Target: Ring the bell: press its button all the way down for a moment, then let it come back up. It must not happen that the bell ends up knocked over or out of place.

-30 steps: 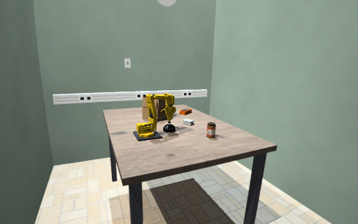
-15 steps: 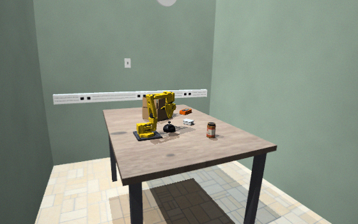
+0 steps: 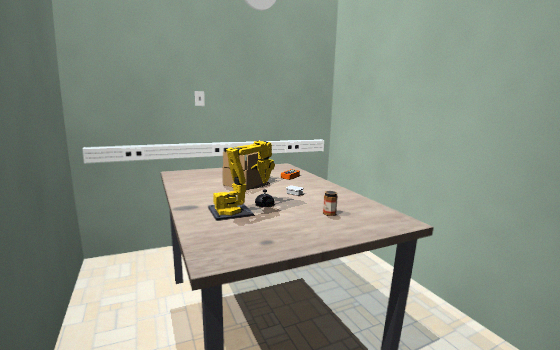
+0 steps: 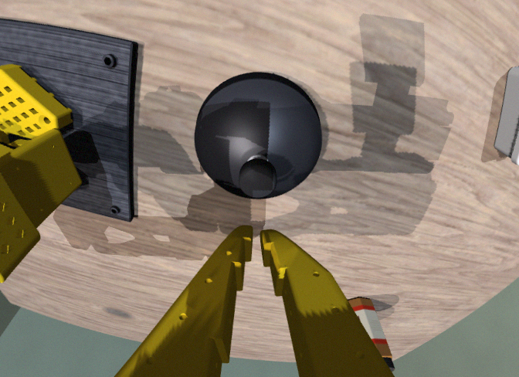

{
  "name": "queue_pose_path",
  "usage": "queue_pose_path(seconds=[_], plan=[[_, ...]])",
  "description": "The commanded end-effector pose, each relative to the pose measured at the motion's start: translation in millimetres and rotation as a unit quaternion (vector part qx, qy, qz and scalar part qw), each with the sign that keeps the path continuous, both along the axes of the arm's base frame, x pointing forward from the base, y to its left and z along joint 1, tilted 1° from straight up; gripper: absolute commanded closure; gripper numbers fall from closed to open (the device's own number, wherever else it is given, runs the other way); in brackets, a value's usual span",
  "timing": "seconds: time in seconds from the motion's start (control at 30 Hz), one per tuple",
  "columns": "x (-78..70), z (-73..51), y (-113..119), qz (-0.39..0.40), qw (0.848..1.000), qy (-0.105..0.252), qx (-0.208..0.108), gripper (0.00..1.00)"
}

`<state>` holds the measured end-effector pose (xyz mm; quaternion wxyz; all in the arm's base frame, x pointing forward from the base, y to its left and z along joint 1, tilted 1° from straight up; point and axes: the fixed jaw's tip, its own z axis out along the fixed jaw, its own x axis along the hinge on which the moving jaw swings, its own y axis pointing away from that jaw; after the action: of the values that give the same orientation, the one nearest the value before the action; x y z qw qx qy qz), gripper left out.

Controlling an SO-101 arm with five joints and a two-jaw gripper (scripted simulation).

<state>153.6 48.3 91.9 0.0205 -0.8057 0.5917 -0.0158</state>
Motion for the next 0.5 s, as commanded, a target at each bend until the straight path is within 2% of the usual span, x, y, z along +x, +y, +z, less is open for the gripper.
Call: queue_pose_path(seconds=[0.0, 0.33, 0.47], plan=[[-7.4, 4.8, -1.2, 0.006, 1.000, -0.013, 0.005, 1.00], [-24.2, 15.3, -6.5, 0.006, 0.996, -0.082, 0.027, 1.00], [-26.3, 16.0, -7.1, 0.006, 0.995, -0.091, 0.030, 1.00]])
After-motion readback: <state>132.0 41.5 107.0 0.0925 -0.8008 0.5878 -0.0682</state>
